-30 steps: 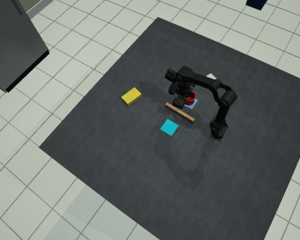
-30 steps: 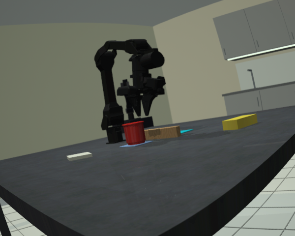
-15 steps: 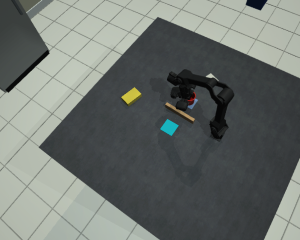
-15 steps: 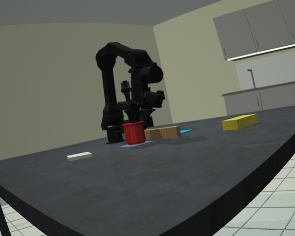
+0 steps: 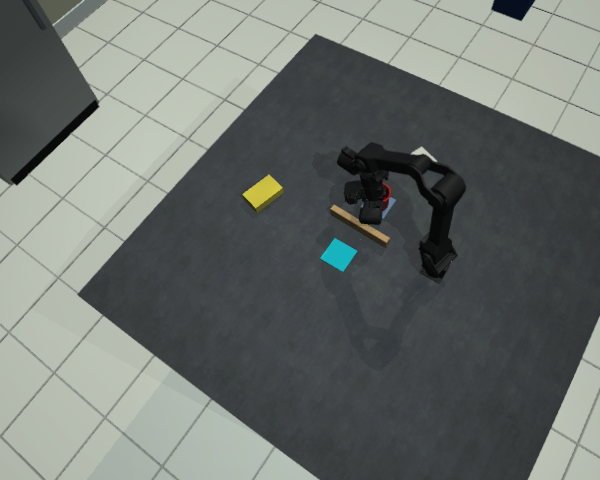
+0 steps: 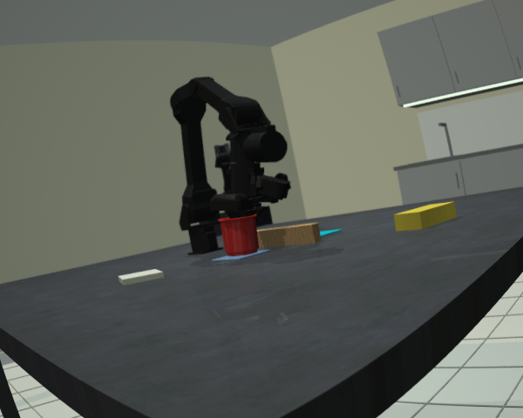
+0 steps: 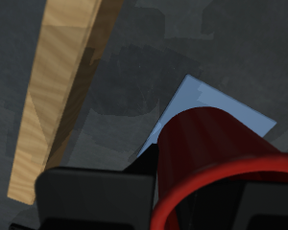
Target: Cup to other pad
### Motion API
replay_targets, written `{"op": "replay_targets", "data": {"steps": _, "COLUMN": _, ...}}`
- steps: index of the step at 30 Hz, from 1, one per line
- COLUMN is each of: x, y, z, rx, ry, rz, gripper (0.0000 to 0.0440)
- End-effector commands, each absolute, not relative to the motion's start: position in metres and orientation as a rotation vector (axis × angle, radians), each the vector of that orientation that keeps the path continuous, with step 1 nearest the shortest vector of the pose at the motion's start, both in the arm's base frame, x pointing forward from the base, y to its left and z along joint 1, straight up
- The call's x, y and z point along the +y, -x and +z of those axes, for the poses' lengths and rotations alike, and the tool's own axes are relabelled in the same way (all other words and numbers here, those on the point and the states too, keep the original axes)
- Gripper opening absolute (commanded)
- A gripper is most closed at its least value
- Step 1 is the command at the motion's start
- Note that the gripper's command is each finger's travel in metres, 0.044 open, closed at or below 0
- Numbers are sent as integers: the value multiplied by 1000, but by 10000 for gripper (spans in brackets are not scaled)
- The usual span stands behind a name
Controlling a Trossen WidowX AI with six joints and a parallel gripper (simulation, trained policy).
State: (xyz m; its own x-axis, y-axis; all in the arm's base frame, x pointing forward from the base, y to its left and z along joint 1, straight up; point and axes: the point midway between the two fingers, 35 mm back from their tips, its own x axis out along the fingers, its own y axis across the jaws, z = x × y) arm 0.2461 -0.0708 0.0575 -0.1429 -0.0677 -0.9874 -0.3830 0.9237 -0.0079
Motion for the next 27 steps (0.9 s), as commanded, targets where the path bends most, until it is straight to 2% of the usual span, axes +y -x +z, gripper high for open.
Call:
{"op": "replay_targets", "data": {"steps": 1, "x": -70, "y": -246, "z": 61, "rx": 1692, "ry": 363, "rz": 322, "gripper": 0}}
{"op": "replay_targets", "data": {"steps": 27, "x": -39, "y": -270, "z": 118, "rx": 1552, "ry": 518, "rz": 445, "gripper": 0}}
